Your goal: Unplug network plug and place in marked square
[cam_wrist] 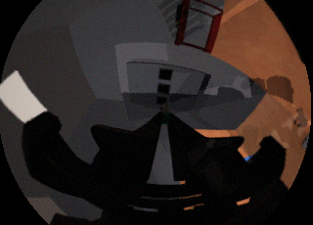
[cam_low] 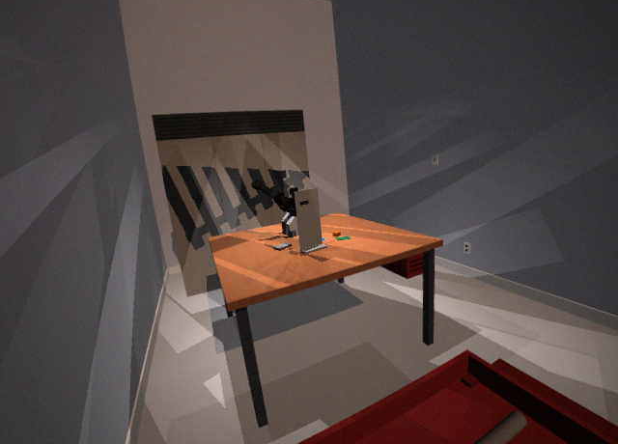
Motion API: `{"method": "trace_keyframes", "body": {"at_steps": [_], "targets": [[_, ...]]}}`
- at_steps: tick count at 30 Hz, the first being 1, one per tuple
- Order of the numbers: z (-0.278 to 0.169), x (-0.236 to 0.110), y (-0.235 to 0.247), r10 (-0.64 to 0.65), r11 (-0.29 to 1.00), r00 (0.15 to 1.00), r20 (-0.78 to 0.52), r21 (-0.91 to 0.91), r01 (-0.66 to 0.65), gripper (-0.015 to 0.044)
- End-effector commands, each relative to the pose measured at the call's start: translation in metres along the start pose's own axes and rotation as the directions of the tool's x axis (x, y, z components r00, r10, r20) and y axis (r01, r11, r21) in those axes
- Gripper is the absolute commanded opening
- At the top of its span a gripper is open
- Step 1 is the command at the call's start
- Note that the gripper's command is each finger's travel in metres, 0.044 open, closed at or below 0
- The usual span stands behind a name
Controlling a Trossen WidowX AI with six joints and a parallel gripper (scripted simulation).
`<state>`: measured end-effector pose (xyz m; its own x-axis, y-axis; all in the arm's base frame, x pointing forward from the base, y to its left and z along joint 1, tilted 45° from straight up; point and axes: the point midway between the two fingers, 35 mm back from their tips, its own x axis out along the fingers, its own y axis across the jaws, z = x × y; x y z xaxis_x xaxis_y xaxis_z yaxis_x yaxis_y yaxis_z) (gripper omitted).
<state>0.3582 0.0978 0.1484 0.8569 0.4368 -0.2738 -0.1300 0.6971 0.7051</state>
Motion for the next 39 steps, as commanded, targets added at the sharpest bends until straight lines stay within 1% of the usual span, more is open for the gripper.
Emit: {"method": "trace_keyframes", "body": {"at_steps": [1,39], "targets": [[-0.001,-0.004,0.001,0.006,1.0,1.0,0.0,0.0,-0.006,0.0],[-0.007,-0.021,0.001,0.005,1.0,1.0,0.0,0.0,-0.005,0.0]]}}
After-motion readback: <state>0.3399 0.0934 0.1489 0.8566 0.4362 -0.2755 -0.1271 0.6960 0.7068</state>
